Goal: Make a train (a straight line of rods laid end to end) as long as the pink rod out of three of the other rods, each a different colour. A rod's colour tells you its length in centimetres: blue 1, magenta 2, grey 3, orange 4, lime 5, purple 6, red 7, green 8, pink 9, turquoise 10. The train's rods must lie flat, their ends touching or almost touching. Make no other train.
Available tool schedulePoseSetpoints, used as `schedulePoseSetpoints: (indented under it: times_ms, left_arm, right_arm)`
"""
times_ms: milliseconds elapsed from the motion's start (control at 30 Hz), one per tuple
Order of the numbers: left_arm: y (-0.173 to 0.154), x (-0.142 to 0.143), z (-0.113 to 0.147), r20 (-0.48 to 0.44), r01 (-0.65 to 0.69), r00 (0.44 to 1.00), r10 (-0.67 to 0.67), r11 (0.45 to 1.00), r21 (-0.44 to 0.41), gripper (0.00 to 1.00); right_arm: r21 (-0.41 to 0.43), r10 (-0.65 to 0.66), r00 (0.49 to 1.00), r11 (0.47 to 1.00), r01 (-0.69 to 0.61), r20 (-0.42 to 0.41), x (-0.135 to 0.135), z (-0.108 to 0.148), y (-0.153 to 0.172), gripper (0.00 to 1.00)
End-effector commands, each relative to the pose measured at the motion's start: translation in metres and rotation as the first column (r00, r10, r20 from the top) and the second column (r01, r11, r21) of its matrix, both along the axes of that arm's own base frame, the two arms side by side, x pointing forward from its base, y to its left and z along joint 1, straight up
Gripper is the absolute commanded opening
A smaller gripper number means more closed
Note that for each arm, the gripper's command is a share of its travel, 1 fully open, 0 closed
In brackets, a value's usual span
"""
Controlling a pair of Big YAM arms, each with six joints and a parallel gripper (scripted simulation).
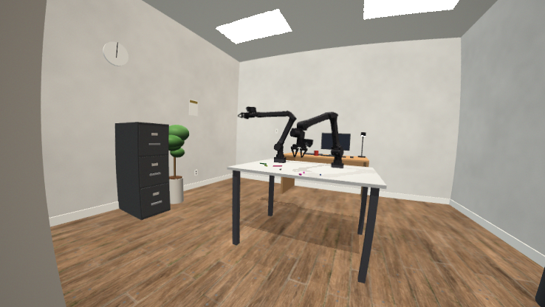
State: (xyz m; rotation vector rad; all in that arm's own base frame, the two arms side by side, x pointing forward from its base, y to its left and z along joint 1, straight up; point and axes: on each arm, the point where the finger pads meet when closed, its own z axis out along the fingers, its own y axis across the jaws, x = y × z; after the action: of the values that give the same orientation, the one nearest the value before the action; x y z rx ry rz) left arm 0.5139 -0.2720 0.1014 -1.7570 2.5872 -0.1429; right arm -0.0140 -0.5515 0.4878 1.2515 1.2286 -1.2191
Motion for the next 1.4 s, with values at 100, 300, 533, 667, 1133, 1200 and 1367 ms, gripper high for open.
schedulePoseSetpoints:
  times_ms: [100, 300, 533, 667, 1133, 1200, 1367]
  left_arm:
    - [0.009, 0.045, -0.014, -0.016, -0.25, 0.968, 0.25, 0.968, 0.017, 1.0]
    - [0.023, 0.064, -0.037, -0.036, -0.374, 0.926, 0.375, 0.926, 0.048, 1.0]
    - [0.008, 0.062, -0.009, -0.001, -0.359, 0.933, 0.359, 0.933, 0.01, 1.0]
    - [0.028, 0.048, -0.054, -0.066, -0.374, 0.923, 0.379, 0.924, 0.076, 1.0]
    - [0.021, 0.051, -0.044, -0.049, -0.367, 0.928, 0.37, 0.928, 0.059, 1.0]
    - [0.021, 0.051, -0.044, -0.049, -0.367, 0.928, 0.37, 0.928, 0.059, 1.0]
    - [0.021, 0.051, -0.044, -0.049, -0.367, 0.928, 0.37, 0.928, 0.059, 1.0]
  right_arm:
    - [-0.035, -0.003, 1.0, 0.999, 0.004, 0.008, -0.003, 0.013, 0.007, 1.0]
    - [-0.035, -0.003, 1.0, 0.999, 0.004, 0.008, -0.003, 0.013, 0.007, 1.0]
    - [-0.035, -0.003, 1.0, 0.999, 0.004, 0.008, -0.003, 0.013, 0.007, 1.0]
    - [-0.035, -0.003, 1.0, 0.999, 0.004, 0.008, -0.003, 0.013, 0.007, 1.0]
    - [-0.035, -0.003, 1.0, 0.999, 0.004, 0.008, -0.003, 0.013, 0.007, 1.0]
    - [-0.035, -0.003, 1.0, 0.999, 0.004, 0.008, -0.003, 0.013, 0.007, 1.0]
    - [-0.035, -0.003, 1.0, 0.999, 0.004, 0.008, -0.003, 0.013, 0.007, 1.0]
